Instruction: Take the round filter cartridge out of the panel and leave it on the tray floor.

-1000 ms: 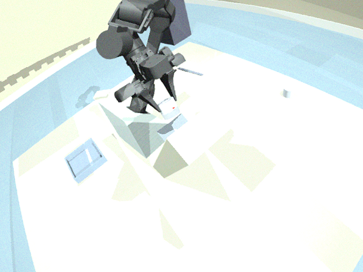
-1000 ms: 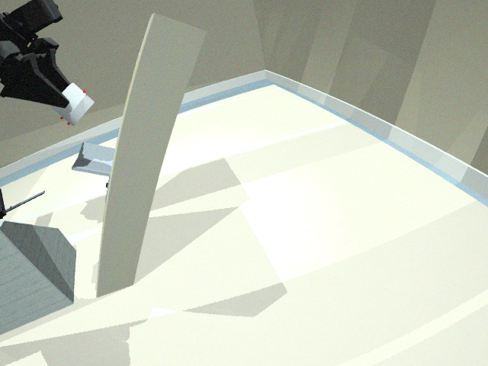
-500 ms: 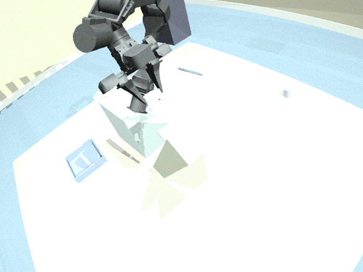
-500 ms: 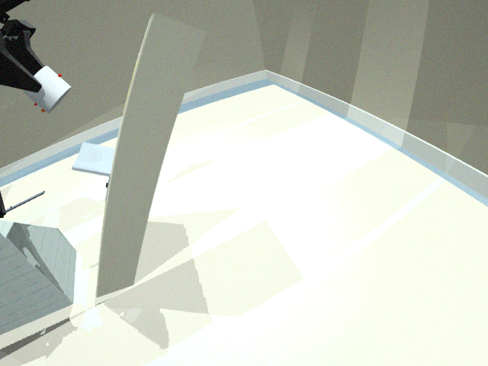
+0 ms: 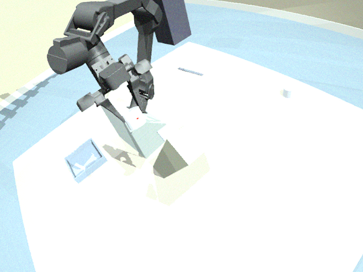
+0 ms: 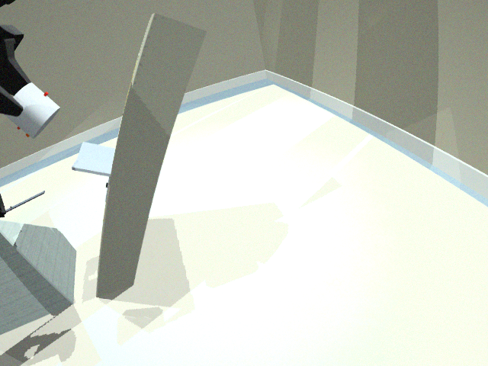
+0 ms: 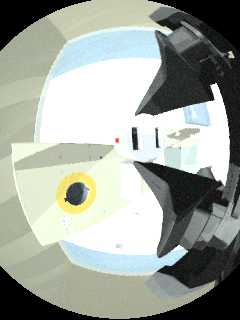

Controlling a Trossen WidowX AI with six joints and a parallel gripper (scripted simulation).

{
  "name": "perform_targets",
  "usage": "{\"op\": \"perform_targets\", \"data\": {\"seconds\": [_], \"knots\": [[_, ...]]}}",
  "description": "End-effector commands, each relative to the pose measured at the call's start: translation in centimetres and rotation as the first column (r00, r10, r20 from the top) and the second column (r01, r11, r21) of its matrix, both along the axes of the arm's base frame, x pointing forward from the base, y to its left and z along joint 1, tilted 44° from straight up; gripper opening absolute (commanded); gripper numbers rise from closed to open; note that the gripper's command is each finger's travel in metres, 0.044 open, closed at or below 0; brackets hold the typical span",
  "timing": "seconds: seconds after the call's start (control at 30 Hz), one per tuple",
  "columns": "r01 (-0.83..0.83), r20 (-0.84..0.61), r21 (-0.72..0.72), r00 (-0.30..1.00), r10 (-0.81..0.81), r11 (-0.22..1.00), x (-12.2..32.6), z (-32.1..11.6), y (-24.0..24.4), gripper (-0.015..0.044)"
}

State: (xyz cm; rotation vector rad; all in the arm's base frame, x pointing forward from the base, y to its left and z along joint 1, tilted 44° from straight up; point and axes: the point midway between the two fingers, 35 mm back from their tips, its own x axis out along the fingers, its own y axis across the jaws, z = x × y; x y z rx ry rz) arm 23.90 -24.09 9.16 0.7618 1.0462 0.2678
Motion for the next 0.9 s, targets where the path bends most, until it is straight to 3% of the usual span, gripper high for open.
{"op": "perform_targets", "data": {"seconds": [0.0,0.23,0.5,0.67,0.87], "knots": [[0.101,-0.118,0.002,0.988,-0.100,0.995,-2.0,-2.2,-1.4,0.0000],[0.316,-0.344,-0.048,0.885,-0.313,0.947,-6.3,-6.5,-4.1,0.0000],[0.545,-0.538,-0.178,0.643,-0.545,0.819,-11.9,-10.9,-6.6,0.0000],[0.644,-0.601,-0.272,0.467,-0.649,0.715,-15.0,-13.0,-7.6,0.0000],[0.648,-0.602,-0.276,0.459,-0.653,0.710,-15.2,-13.1,-7.7,0.0000]]}}
